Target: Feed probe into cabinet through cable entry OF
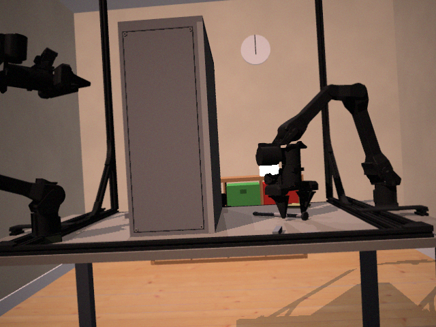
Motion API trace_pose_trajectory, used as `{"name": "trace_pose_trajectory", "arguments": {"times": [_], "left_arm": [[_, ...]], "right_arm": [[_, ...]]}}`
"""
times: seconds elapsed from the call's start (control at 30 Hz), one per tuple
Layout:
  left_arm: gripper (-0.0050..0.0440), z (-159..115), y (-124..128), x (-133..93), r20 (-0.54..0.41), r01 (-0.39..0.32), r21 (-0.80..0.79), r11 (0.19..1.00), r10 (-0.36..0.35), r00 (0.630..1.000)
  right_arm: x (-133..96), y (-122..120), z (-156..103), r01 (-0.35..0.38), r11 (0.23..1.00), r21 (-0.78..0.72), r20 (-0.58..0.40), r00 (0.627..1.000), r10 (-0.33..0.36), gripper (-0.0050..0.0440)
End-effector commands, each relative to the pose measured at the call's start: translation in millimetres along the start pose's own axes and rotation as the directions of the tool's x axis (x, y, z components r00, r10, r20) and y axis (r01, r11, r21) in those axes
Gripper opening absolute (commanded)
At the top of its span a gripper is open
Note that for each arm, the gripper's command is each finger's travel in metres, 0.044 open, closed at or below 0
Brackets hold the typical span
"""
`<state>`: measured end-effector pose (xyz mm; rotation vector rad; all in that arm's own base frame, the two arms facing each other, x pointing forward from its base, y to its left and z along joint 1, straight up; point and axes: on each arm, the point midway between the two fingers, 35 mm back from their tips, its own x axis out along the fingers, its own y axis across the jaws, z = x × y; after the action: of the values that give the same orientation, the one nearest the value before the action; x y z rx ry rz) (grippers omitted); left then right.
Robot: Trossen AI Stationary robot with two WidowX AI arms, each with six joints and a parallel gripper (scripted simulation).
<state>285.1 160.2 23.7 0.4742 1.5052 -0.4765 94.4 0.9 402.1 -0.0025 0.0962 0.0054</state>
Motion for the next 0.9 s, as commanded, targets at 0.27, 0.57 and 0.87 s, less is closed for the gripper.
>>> {"name": "trace_pose_trajectory", "arguments": {"times": [0.27, 0.57, 0.87], "left_arm": [[0.0224, 0.0, 0.0, 0.0, 0.0, 0.0, 0.0, 1.0, 0.0, 1.0], [0.0091, 0.0, 0.0, 0.0, 0.0, 0.0, 0.0, 1.0, 0.0, 1.0], [0.0031, 0.0, 0.0, 0.0, 0.0, 0.0, 0.0, 1.0, 0.0, 1.0]], "right_arm": [[0.1, -0.9, -0.6, 0.005, 1.0, 0.003, -0.004, 1.0, -0.005, 0.044], [0.1, -0.9, -0.6, 0.005, 1.0, 0.003, -0.004, 1.0, -0.005, 0.044], [0.1, -0.9, -0.6, 0.005, 1.0, 0.003, -0.004, 1.0, -0.005, 0.044]]}}
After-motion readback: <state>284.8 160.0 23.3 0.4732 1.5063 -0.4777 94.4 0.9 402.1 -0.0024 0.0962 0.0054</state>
